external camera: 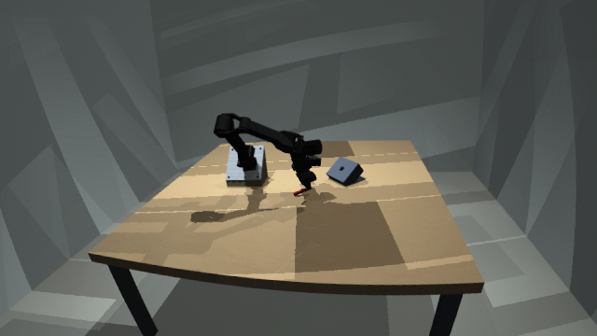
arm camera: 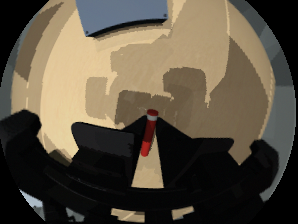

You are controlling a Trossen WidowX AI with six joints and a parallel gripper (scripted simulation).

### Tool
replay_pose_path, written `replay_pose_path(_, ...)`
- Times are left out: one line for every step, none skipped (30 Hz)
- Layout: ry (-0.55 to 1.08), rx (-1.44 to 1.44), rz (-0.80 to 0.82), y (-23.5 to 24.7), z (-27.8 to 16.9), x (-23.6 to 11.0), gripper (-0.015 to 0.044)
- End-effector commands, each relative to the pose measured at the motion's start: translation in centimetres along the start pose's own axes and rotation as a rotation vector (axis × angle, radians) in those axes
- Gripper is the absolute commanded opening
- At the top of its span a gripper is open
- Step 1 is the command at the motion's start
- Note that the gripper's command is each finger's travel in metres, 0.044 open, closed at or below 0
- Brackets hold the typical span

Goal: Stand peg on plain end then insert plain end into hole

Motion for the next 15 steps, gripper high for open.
replay_pose_path(-0.03,-0.003,0.01,0.04,-0.23,-0.16,0.0049)
replay_pose_path(-0.038,-0.003,0.012,0.03,-0.28,-0.21,0.0049)
replay_pose_path(-0.047,-0.003,0.014,0.01,-0.34,-0.27,0.0049)
replay_pose_path(-0.055,-0.004,0.015,0.0,-0.4,-0.33,0.0049)
replay_pose_path(-0.064,-0.004,0.017,-0.01,-0.46,-0.38,0.0049)
replay_pose_path(-0.072,-0.004,0.019,-0.03,-0.52,-0.44,0.0049)
replay_pose_path(-0.08,-0.004,0.021,-0.04,-0.58,-0.49,0.0049)
replay_pose_path(-0.089,-0.004,0.023,-0.05,-0.64,-0.55,0.0049)
replay_pose_path(-0.097,-0.004,0.025,-0.07,-0.7,-0.6,0.0049)
replay_pose_path(-0.106,-0.004,0.026,-0.08,-0.76,-0.65,0.0049)
replay_pose_path(-0.114,-0.004,0.028,-0.09,-0.82,-0.7,0.0049)
replay_pose_path(-0.123,-0.004,0.03,-0.11,-0.88,-0.76,0.0049)
replay_pose_path(-0.131,-0.004,0.032,-0.12,-0.94,-0.81,0.0049)
replay_pose_path(-0.14,-0.004,0.034,-0.14,-1.01,-0.86,0.0049)
replay_pose_path(-0.148,-0.004,0.036,-0.15,-1.07,-0.91,0.0049)
Point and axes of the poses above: the point midway between the two fingers, 35 mm back from their tips, its own x axis out along the fingers, its own y axis across the jaws, z = x × y, the point moved 3 cm from there along -x, back along the fingers, and after that the axes turned 12 degrees about x, right-handed, at the moved point
